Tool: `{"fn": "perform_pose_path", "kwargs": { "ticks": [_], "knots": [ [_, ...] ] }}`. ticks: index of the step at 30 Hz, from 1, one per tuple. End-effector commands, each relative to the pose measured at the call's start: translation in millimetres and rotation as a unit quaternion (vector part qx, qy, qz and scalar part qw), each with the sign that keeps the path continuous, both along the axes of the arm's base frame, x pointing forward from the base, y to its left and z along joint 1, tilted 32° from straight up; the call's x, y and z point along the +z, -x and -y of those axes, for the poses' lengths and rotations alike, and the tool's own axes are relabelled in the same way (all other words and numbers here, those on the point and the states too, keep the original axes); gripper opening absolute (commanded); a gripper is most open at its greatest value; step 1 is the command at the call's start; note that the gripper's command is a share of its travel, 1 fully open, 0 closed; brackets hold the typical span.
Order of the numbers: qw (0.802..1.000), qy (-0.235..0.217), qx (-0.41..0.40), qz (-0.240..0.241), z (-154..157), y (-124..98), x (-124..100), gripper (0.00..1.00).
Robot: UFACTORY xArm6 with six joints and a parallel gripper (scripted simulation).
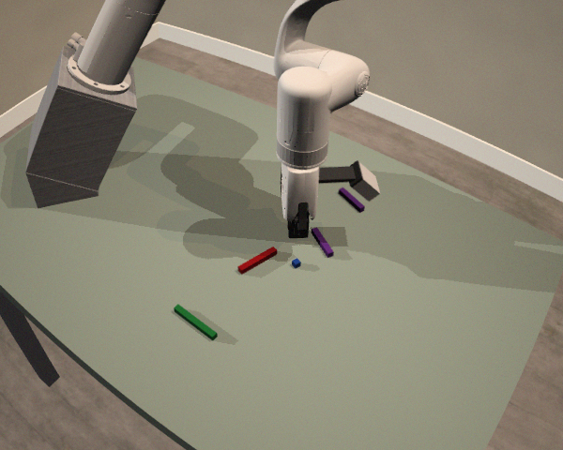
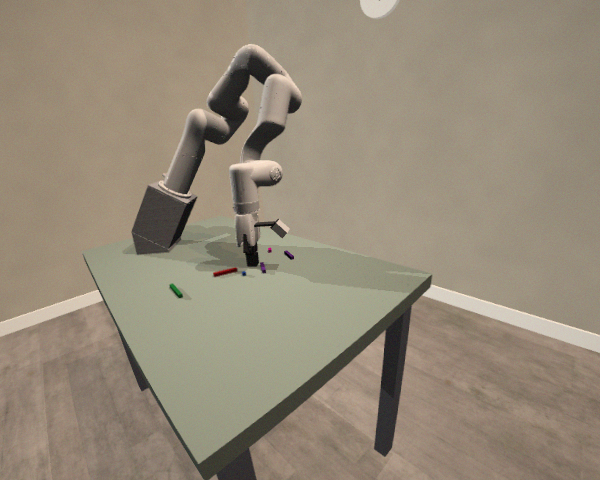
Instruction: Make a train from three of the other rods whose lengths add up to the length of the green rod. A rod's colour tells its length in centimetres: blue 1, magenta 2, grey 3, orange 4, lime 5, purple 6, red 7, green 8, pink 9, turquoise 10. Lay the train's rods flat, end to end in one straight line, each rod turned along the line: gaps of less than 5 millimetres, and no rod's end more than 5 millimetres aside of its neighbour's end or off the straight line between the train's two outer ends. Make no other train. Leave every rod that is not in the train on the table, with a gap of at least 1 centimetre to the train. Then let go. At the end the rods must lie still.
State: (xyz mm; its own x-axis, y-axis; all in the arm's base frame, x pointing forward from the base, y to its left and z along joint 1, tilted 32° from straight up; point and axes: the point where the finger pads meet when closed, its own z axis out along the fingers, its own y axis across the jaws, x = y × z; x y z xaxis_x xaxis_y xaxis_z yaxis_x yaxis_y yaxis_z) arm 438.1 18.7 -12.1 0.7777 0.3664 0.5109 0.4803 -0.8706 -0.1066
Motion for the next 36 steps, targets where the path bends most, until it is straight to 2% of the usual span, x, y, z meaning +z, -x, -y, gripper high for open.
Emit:
{"fn": "perform_pose_path", "kwargs": {
  "ticks": [1,9,15,22,28,36],
  "knots": [
    [1.0,0.0,0.0,0.001,0,-1,1,0.04],
    [1.0,0.0,0.0,0.001,1,0,1,0.04],
    [1.0,0.0,0.0,0.001,5,5,12,0.04],
    [1.0,0.0,0.0,0.001,21,25,54,0.04],
    [1.0,0.0,0.0,0.001,30,36,78,0.04],
    [1.0,0.0,0.0,0.001,33,40,86,0.04]
  ]
}}
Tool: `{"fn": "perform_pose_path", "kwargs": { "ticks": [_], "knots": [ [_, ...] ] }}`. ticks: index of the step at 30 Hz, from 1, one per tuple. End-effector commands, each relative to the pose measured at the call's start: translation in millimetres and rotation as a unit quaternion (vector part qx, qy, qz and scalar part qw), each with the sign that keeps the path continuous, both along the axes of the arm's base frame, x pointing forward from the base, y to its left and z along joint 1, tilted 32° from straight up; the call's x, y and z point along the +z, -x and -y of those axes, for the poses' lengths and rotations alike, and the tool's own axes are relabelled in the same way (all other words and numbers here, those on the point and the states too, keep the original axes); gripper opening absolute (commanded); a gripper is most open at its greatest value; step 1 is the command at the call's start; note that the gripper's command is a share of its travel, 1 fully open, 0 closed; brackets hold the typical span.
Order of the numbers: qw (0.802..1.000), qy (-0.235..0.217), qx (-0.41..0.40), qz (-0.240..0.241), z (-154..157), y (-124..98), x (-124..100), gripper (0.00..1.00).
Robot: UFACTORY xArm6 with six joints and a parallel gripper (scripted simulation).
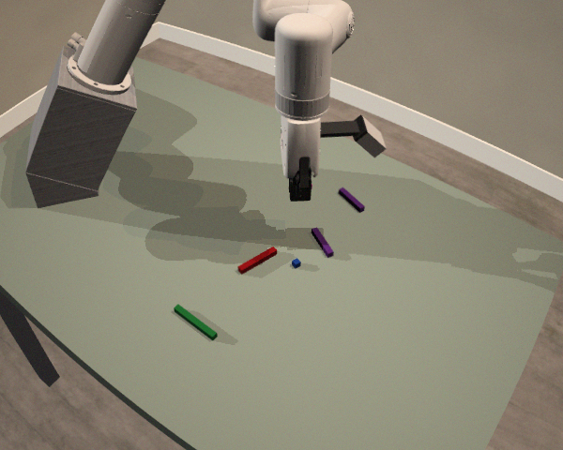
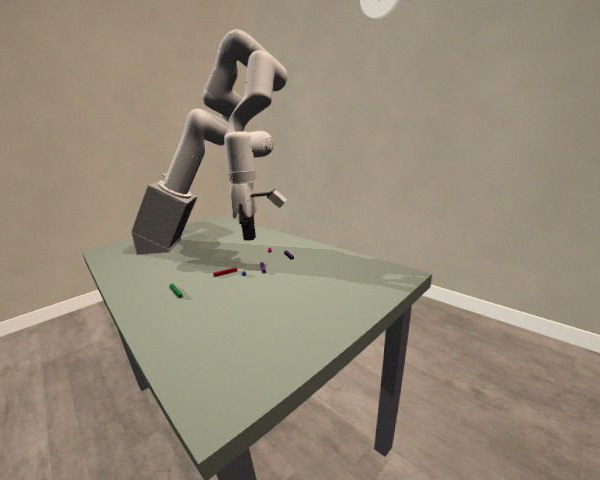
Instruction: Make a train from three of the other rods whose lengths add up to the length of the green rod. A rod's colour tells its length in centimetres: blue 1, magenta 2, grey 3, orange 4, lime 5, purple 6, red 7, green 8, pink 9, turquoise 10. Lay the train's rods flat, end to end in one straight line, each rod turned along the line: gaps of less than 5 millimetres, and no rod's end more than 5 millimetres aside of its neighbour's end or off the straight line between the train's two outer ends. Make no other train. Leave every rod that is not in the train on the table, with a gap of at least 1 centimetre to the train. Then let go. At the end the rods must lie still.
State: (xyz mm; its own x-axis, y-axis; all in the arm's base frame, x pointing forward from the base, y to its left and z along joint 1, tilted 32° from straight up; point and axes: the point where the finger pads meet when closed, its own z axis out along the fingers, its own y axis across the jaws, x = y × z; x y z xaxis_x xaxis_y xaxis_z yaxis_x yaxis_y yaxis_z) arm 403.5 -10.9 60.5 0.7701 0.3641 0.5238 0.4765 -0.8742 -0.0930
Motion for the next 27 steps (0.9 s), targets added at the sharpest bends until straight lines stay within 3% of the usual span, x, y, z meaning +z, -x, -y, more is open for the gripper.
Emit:
{"fn": "perform_pose_path", "kwargs": {
  "ticks": [1,9,27],
  "knots": [
    [1.0,-0.002,0.003,-0.009,3,6,13,0.04],
    [1.0,-0.001,0.005,-0.008,7,5,12,0.04],
    [0.999,0.024,0.048,0.003,116,8,-33,0.04]
  ]
}}
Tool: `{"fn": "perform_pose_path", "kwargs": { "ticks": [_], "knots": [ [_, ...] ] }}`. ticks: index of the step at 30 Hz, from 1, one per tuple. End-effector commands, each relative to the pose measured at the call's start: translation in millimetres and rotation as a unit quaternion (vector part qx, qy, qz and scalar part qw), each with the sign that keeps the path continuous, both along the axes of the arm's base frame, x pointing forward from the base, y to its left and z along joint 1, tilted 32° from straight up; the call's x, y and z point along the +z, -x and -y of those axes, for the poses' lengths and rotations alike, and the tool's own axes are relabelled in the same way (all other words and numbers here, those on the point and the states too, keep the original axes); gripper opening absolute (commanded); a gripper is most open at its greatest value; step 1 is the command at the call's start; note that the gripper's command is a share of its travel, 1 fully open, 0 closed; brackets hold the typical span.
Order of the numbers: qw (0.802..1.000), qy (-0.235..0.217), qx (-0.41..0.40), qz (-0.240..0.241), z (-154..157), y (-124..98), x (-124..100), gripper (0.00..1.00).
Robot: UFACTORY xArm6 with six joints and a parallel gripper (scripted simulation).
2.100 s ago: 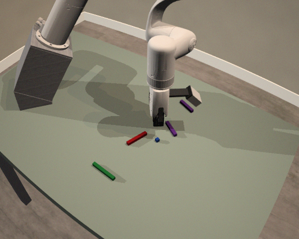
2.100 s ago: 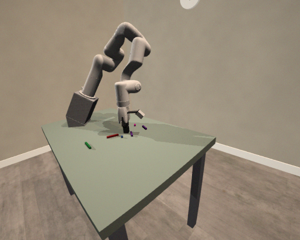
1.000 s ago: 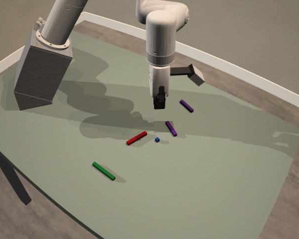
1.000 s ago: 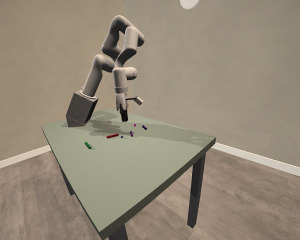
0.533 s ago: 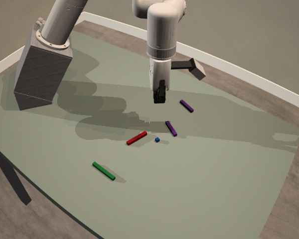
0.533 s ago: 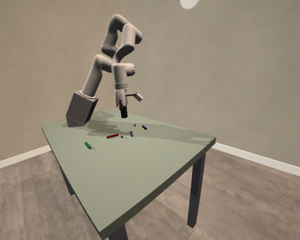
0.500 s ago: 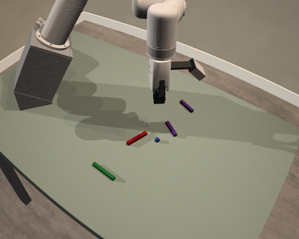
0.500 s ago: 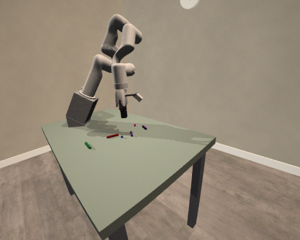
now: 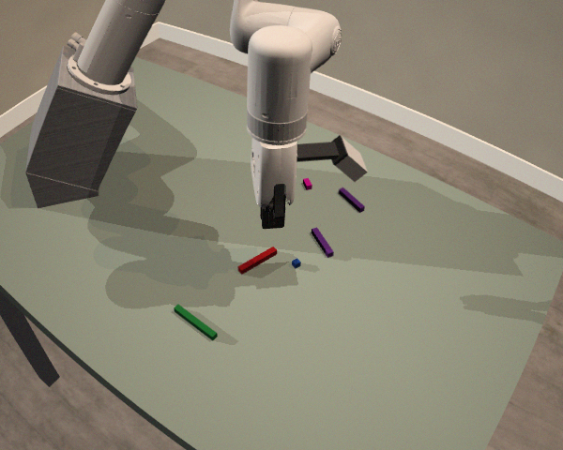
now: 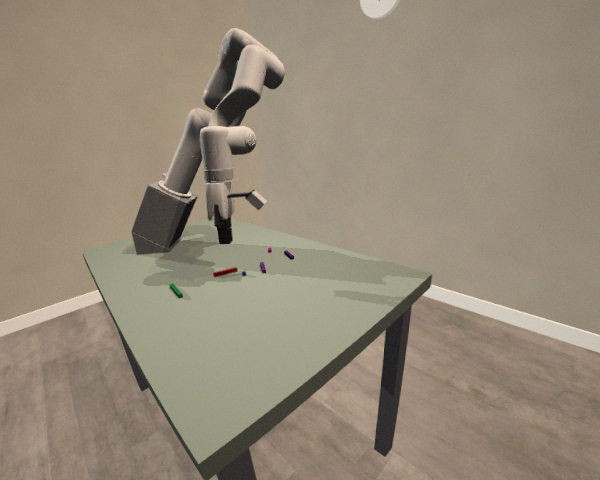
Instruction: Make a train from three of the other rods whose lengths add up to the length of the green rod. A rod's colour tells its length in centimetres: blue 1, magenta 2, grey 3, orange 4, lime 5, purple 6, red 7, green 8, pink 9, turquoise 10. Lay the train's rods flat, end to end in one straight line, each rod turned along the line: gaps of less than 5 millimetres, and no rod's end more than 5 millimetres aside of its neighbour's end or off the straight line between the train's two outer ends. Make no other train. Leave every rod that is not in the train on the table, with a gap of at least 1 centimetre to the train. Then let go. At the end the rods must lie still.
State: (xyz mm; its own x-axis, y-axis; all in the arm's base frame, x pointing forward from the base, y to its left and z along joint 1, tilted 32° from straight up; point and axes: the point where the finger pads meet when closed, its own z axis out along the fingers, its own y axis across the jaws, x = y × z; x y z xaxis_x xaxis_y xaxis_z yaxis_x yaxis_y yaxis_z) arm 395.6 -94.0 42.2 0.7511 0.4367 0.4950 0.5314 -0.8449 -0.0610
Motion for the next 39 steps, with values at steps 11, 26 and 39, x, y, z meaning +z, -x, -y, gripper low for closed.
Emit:
{"fn": "perform_pose_path", "kwargs": {
  "ticks": [11,26,39],
  "knots": [
    [0.999,0.007,0.037,0.022,87,16,-41,0.04],
    [0.999,0.007,0.038,0.023,90,17,-42,0.04],
    [0.999,0.007,0.038,0.023,83,9,-60,0.04]
  ]
}}
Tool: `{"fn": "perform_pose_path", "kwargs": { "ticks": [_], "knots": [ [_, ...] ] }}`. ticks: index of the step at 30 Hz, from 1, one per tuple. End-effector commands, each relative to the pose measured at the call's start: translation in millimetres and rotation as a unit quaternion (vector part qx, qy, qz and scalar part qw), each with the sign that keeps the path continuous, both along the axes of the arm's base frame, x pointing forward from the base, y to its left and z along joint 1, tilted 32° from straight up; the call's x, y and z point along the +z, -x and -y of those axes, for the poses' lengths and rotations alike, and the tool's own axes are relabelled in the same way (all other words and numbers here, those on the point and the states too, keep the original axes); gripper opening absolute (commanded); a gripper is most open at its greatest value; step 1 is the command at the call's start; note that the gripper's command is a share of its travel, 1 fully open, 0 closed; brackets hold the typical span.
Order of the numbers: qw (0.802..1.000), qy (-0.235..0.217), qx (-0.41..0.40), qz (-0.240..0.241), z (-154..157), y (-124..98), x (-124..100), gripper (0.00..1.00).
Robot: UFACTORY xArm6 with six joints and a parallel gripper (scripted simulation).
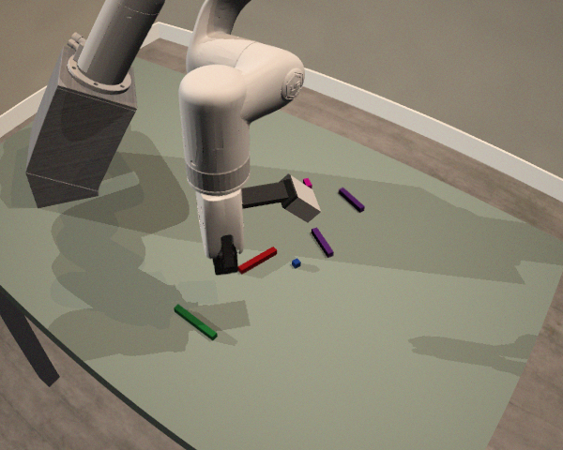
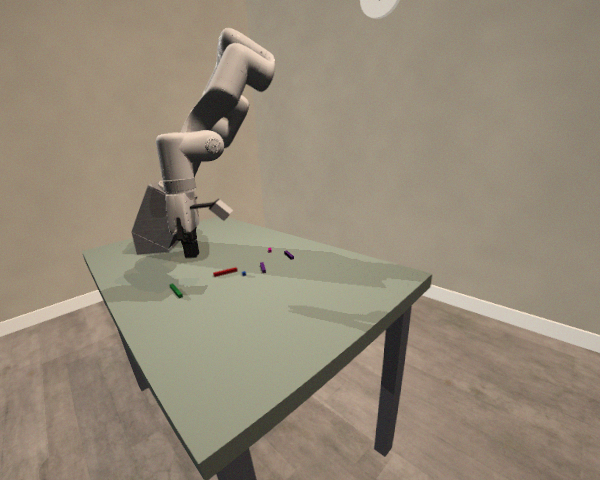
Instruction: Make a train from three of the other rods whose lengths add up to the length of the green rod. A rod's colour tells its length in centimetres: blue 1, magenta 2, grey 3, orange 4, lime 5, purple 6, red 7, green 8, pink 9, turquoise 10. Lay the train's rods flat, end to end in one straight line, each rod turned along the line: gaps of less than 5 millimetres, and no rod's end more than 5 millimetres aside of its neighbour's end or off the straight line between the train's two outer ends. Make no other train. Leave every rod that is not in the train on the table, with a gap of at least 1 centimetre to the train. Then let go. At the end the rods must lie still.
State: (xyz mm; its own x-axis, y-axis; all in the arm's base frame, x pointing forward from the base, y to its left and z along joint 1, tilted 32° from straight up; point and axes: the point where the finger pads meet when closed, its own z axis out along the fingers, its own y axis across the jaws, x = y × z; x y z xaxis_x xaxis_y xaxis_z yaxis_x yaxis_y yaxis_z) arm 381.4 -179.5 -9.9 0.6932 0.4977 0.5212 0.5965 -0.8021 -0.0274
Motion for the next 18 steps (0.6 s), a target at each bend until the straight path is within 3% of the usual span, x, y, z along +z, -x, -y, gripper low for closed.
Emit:
{"fn": "perform_pose_path", "kwargs": {
  "ticks": [1,12,18],
  "knots": [
    [1.0,0.001,-0.001,0.002,-3,-7,-12,0.04],
    [1.0,0.001,-0.001,0.002,-19,-26,-52,0.04],
    [1.0,0.001,-0.001,0.002,-22,-31,-61,0.04]
  ]
}}
